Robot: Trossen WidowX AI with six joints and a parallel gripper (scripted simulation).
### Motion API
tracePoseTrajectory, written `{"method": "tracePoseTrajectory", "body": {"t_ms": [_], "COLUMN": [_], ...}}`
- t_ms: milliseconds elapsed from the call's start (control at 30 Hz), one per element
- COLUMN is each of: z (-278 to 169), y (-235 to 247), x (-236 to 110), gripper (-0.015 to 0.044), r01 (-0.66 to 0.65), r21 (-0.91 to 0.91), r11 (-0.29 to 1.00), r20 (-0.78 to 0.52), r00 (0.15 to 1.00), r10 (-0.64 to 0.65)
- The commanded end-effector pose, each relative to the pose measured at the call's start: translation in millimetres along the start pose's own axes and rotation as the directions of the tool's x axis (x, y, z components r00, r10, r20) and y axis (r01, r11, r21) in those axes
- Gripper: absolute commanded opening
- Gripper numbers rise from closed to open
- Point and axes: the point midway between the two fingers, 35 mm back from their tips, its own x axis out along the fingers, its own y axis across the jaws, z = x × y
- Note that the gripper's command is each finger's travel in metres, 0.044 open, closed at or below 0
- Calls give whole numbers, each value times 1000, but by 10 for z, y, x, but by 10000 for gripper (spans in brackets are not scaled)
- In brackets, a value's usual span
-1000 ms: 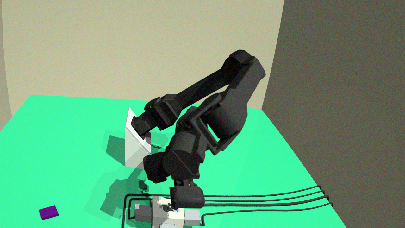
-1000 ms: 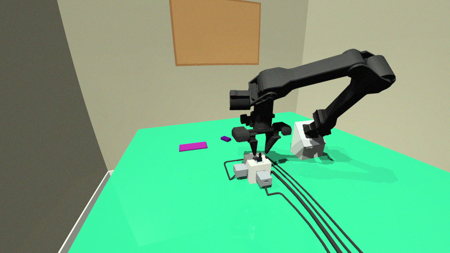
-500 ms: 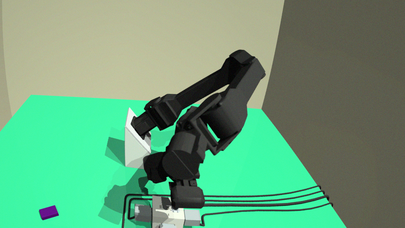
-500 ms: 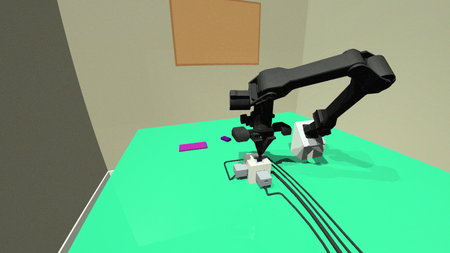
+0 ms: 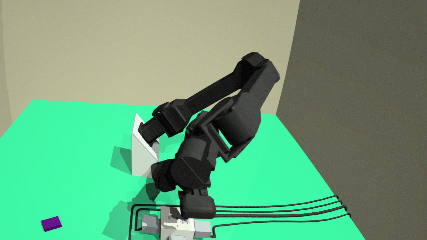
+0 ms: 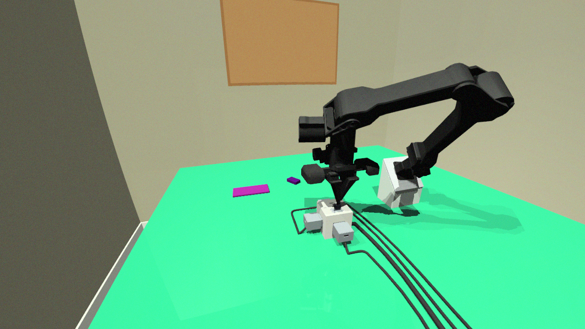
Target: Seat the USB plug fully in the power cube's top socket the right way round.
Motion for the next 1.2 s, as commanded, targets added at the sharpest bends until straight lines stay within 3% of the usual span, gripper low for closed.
{"method": "tracePoseTrajectory", "body": {"t_ms": [0, 1167], "z": [3, 5], "y": [3, 2], "x": [-31, -263], "gripper": [0, 0], "r01": [-1, -1], "r21": [-3, -3], "r11": [1000, 1000], "r20": [1, 2], "r00": [1000, 1000], "r10": [1, 1]}}
